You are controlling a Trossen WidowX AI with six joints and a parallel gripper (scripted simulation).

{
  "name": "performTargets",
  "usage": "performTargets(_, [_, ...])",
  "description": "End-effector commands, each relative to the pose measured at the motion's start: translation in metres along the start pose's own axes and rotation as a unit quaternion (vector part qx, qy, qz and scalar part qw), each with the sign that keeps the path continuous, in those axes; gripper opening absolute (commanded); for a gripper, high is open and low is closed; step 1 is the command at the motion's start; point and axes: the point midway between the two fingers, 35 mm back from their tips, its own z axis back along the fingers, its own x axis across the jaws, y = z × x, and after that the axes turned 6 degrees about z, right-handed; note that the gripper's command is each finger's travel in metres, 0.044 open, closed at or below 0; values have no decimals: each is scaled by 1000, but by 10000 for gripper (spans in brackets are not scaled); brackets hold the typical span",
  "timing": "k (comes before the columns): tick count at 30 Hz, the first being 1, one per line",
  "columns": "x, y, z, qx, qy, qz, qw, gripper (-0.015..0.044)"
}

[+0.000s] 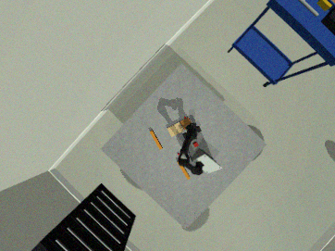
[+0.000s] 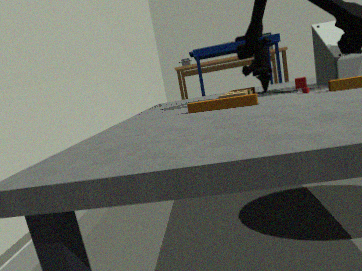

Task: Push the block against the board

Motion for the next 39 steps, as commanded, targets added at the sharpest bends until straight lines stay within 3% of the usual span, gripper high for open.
performTargets(1, [1,6,1,0,3,5,1000,0])
performTargets(7, [0,1,57,0,4,4,1000,0])
performTargets(16, [4,-9,58,-10,6,32,999,0])
performTargets(39, [93,-84,64,1,29,376,926,0])
